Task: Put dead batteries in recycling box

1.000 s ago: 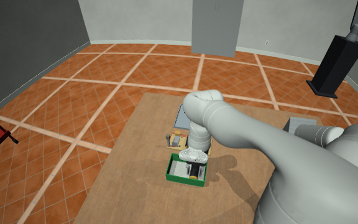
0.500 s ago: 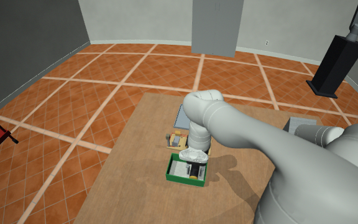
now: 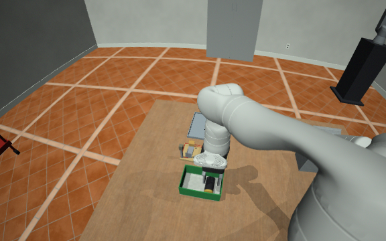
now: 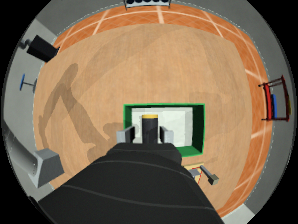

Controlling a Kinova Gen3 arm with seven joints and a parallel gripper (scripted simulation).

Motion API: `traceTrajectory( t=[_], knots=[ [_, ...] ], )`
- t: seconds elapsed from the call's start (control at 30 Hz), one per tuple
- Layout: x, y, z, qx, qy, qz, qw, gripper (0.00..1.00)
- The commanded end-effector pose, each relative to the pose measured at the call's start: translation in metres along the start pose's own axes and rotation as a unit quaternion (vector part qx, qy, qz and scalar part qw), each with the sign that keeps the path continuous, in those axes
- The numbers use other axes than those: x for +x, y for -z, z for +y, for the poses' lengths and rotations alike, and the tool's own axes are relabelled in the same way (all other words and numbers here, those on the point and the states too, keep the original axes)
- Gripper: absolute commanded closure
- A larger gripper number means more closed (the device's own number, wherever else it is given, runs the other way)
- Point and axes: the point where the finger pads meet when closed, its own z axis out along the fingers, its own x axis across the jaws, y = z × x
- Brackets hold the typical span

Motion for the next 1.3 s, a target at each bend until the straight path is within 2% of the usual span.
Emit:
traceTrajectory(
  t=[0.0, 0.27, 0.67, 0.73, 0.83, 0.9, 1.27],
  knots=[
    [0.005, 0.017, -0.001, 0.0, 0.001, 0.008, 1.0, 0.1],
    [0.004, 0.046, -0.001, 0.0, 0.001, 0.008, 1.0, 0.1],
    [0.004, 0.051, -0.001, 0.0, 0.001, 0.008, 1.0, 0.1],
    [0.004, 0.06, -0.001, 0.0, 0.001, 0.008, 1.0, 0.1],
    [0.003, 0.087, -0.001, 0.0, 0.001, 0.008, 1.0, 0.1],
    [0.003, 0.095, -0.001, 0.0, 0.001, 0.008, 1.0, 0.1],
    [0.003, 0.096, 0.001, 0.0, 0.001, 0.008, 1.0, 0.1]
  ],
)
